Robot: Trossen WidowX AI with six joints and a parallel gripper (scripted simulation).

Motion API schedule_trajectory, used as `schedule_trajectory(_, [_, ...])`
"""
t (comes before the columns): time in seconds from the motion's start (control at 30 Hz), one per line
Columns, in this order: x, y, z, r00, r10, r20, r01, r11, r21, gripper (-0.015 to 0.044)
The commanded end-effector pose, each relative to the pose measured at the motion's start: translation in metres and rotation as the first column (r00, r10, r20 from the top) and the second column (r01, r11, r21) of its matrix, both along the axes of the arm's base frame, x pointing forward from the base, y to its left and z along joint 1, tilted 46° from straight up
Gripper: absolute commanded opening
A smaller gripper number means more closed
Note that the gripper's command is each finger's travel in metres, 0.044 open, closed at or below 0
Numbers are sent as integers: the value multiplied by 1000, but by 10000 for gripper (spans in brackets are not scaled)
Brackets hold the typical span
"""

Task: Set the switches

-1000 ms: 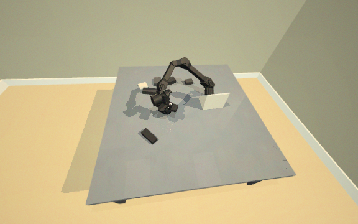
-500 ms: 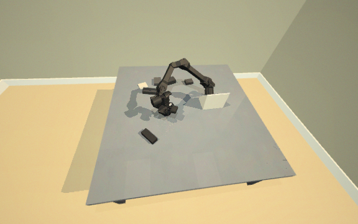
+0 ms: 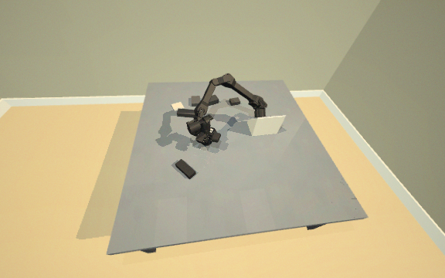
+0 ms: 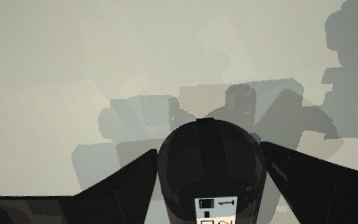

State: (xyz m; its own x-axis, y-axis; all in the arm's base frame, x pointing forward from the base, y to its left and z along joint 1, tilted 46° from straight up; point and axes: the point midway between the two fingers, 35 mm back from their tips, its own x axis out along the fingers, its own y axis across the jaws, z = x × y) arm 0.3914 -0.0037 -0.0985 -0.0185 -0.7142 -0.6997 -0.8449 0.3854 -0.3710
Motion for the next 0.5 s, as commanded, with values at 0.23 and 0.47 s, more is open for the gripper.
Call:
schedule_trajectory(0.23, [0,-7,-5,1000,5,-2,-5,1000,-8,338])
schedule_trajectory(0.47, [0,-11,-9,1000,5,-2,-5,1000,-8,338])
